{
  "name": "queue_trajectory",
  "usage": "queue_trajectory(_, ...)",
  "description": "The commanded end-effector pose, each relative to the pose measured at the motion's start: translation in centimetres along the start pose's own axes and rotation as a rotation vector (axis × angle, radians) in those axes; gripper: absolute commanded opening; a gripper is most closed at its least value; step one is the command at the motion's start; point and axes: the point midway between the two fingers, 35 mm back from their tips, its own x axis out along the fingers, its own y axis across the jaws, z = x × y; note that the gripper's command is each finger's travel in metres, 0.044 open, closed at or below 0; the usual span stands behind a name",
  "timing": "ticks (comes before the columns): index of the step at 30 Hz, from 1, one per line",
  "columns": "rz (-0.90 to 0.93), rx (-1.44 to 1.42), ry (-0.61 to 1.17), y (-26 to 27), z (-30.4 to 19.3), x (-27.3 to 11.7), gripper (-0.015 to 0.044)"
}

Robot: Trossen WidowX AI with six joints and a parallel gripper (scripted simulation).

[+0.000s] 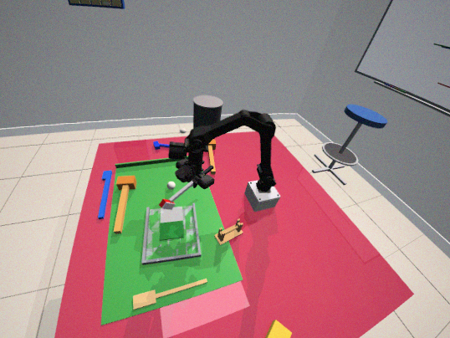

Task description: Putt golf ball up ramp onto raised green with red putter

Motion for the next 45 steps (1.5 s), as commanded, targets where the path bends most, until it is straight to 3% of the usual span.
queue_trajectory(1, -0.019, 0.090, 0.001, -2.2, -1.1, -0.6, 0.0000)
queue_trajectory(22, -0.073, 0.624, 0.074, -11.9, -11.3, -2.0, 0.0000)
queue_trajectory(45, -0.073, 0.629, 0.074, -12.2, -11.9, 2.8, 0.0000)
